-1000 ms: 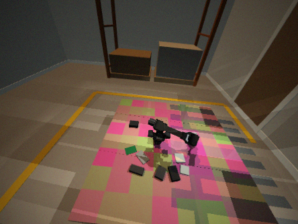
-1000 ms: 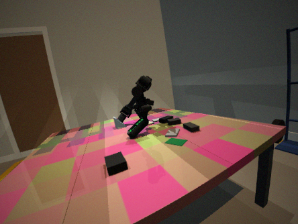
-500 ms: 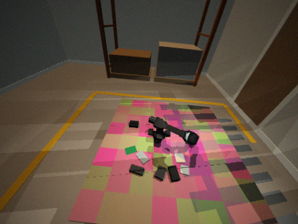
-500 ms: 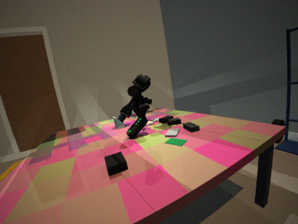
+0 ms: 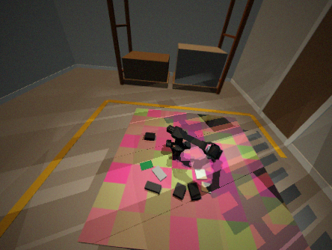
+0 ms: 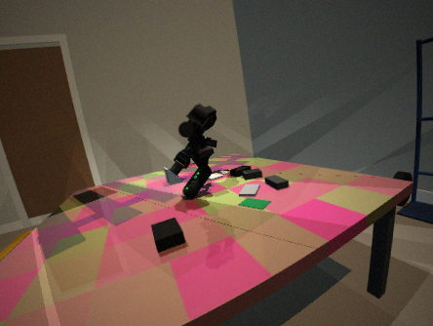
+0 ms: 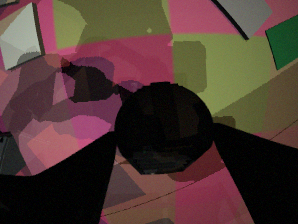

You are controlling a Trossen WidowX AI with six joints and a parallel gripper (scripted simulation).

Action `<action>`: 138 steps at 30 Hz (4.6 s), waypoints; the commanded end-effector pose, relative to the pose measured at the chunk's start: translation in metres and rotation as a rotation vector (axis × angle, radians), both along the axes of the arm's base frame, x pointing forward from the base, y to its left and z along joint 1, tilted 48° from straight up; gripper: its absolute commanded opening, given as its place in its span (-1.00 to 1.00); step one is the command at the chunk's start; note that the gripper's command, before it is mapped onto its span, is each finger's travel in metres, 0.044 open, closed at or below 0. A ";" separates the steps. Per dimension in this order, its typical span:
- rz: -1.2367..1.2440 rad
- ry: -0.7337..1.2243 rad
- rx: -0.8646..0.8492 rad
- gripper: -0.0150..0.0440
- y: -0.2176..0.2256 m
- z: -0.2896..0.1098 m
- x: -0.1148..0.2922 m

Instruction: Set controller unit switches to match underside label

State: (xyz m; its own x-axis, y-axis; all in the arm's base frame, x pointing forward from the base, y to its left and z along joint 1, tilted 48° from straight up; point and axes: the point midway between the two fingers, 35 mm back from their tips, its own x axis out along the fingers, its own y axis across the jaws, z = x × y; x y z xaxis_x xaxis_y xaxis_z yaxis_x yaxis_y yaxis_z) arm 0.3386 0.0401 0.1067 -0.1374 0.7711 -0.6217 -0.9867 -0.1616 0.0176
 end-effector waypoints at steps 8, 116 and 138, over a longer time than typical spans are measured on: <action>0.000 -0.001 0.021 0.65 -0.011 -0.006 0.002; -0.019 -0.010 0.041 0.65 -0.081 -0.056 0.012; -0.017 -0.009 0.041 0.65 -0.093 -0.071 0.014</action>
